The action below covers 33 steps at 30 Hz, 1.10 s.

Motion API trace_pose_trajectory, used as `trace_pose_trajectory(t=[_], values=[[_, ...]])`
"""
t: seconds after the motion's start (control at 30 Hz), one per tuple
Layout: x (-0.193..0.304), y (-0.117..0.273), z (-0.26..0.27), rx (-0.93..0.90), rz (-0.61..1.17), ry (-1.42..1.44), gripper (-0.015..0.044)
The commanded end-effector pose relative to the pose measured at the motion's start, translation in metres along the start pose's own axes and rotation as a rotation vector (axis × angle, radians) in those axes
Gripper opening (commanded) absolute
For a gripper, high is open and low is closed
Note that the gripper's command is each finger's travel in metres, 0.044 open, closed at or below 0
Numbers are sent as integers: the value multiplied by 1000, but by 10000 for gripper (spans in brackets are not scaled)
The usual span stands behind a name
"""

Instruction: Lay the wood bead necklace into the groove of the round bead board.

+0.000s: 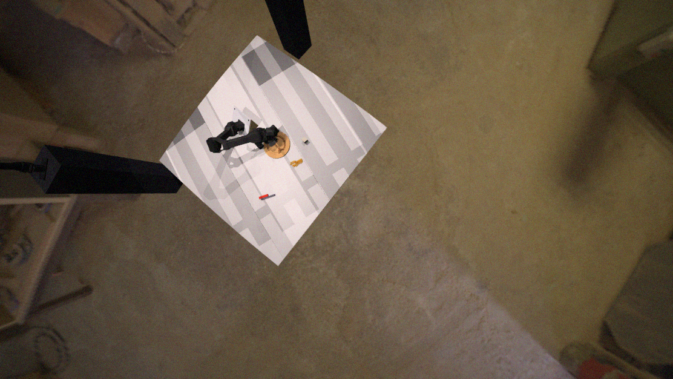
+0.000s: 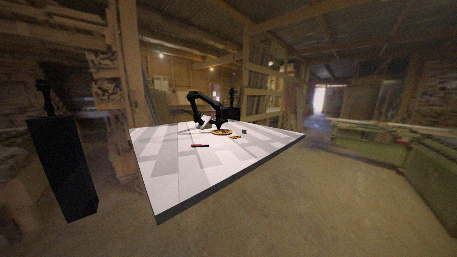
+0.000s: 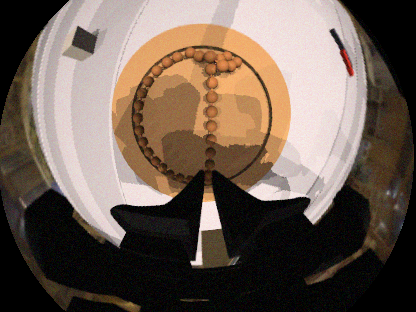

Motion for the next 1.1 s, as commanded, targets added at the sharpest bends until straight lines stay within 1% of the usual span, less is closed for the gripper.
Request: trace_pose_trajectory(t=[0.0,0.43,0.63,1.07], values=[[0,0,0,0,0,0,0],[0,0,0,0,0,0,0],[0,6,-1,5,-2,2,0],[11,4,-12,6,-1,3,0]])
Point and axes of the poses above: the point midway between the two fingers, 35 mm back from their tips, its own y axis back along the fingers, its own z axis across the jaws, x = y × z, the point moved 9 cm from there along y, back along the fingers, and after that the axes turned 6 degrees about y, right-handed, at the moved point
